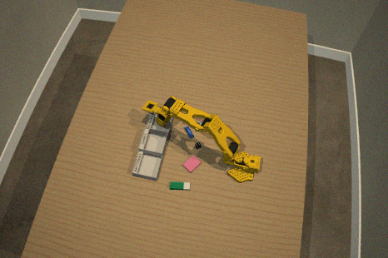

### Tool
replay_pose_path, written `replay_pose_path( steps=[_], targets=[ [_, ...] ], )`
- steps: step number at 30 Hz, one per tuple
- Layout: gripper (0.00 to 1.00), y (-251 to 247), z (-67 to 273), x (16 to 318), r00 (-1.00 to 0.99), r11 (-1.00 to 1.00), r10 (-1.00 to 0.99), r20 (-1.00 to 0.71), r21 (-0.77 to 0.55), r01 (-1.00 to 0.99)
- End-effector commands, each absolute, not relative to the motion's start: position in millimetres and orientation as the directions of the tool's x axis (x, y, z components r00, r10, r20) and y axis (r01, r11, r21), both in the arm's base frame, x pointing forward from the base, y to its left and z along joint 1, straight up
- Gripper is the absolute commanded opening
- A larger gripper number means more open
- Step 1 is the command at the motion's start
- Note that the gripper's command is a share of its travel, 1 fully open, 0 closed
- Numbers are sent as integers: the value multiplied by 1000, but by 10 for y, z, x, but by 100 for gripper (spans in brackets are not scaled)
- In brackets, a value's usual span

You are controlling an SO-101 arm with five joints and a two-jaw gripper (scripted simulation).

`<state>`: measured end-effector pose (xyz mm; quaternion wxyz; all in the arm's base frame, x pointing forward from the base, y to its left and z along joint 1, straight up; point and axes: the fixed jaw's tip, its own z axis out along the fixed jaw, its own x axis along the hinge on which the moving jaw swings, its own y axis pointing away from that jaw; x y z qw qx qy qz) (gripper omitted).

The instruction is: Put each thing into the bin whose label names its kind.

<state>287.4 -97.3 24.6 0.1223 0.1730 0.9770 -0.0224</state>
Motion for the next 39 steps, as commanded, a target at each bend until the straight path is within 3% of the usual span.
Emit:
replay_pose_path(
  steps=[1,10,29,39],
  targets=[
    [0,-1036,449,2946,-880,933,341,-331,2,360],
    [1,-1036,449,2946,-880,933,341,-331,2,360],
    [16,-1036,449,2946,-880,933,341,-331,2,360],
    [17,-1036,450,2946,-880,933,341,-331,2,360]
  ],
)
